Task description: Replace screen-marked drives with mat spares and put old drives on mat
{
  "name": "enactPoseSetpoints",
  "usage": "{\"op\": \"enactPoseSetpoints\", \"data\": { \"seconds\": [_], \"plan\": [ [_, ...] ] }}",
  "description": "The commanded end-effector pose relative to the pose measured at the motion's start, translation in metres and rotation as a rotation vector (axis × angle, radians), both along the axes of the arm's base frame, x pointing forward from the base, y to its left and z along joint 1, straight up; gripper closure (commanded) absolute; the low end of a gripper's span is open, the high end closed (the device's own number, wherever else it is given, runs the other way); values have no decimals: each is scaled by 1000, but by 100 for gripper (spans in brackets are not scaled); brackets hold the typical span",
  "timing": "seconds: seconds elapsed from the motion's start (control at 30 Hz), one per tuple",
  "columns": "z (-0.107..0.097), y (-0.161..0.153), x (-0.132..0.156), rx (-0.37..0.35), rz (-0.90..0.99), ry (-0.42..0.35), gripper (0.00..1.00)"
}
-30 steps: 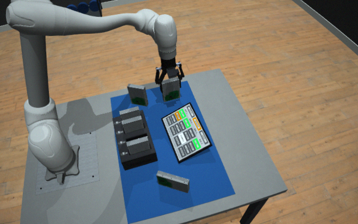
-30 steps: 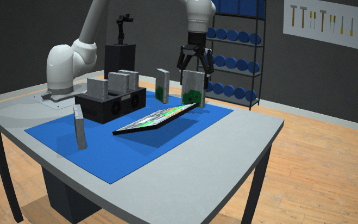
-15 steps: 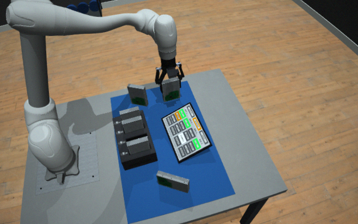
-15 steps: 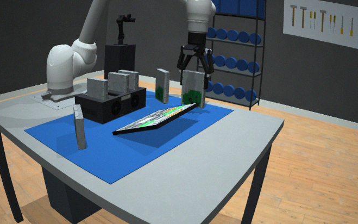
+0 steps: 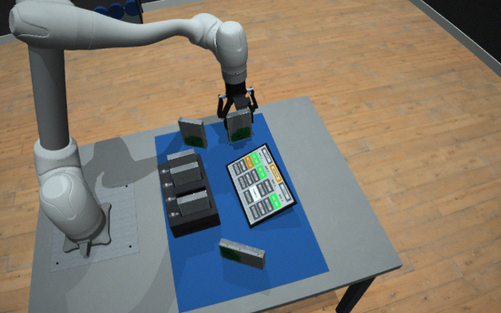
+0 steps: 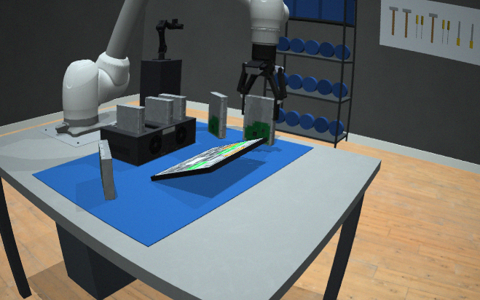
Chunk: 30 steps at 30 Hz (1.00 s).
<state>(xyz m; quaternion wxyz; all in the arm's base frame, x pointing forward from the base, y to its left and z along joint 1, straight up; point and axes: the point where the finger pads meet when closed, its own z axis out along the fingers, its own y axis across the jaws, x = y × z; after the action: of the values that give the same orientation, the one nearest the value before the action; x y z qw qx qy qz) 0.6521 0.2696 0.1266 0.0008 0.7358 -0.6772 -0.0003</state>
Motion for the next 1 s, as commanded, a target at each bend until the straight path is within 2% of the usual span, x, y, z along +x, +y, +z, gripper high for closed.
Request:
{"op": "enactPoseSetpoints", "data": {
  "seconds": [0.0, 0.97],
  "plan": [
    [0, 0, 0, 1, 0, -1, 90],
    [-12, 0, 0, 1, 0, -1, 90]
  ]
}}
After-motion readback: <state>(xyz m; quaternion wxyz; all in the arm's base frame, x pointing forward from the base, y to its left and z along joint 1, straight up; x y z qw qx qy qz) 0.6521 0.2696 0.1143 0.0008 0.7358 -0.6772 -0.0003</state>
